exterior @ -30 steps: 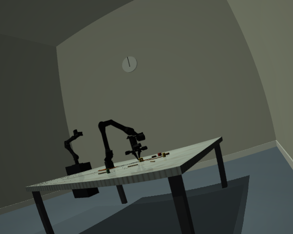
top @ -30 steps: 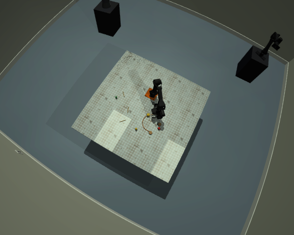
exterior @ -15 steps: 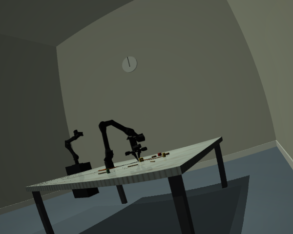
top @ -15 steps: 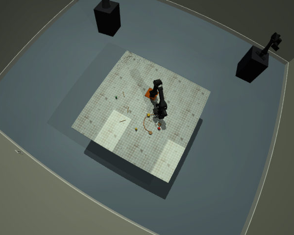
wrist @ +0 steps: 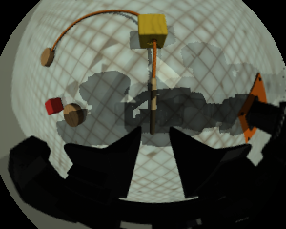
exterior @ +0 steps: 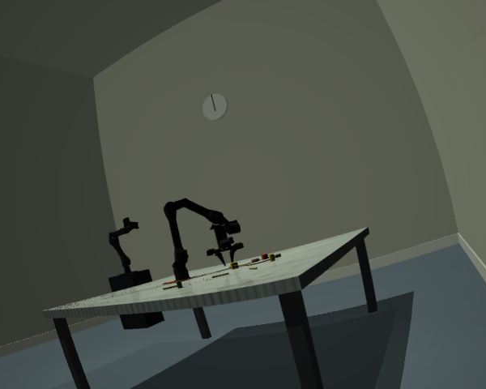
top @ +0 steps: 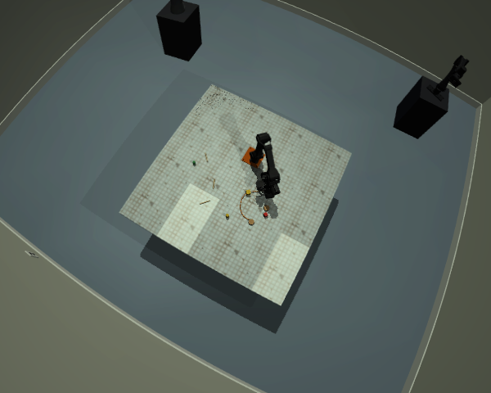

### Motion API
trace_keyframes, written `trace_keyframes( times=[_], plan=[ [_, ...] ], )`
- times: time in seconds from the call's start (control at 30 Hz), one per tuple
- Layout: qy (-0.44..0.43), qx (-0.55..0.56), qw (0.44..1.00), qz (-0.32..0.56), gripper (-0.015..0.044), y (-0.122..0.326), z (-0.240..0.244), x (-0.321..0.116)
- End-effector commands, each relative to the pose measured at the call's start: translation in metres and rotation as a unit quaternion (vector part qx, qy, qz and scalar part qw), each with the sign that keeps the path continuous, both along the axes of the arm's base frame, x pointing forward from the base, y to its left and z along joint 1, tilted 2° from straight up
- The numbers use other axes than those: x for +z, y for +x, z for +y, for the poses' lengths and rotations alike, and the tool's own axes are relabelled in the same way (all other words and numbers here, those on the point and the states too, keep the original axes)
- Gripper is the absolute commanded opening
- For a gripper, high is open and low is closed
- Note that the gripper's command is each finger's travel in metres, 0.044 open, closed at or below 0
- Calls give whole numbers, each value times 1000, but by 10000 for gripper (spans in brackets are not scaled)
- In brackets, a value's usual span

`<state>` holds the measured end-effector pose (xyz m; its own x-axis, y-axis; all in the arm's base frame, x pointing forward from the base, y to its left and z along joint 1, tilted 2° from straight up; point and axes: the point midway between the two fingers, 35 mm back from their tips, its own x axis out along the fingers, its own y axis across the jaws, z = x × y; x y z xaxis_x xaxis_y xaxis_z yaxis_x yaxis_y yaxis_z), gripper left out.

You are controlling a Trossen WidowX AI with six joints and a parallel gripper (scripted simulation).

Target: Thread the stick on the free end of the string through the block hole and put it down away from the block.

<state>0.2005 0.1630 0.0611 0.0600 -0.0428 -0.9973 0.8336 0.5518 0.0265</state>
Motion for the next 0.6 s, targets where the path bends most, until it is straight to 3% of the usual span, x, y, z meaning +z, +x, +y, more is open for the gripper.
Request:
trace_keyframes(
  times=[0.0, 0.27, 0.47, 0.57],
  plan=[
    [9, 1, 1000, -10, 210, 1, 0, 54],
    [9, 1, 1000, -10, 210, 0, -2, 64],
    [11, -1, 1000, -13, 368, 2, 0, 60],
    [11, -1, 1000, -12, 440, 1, -1, 79]
  ],
)
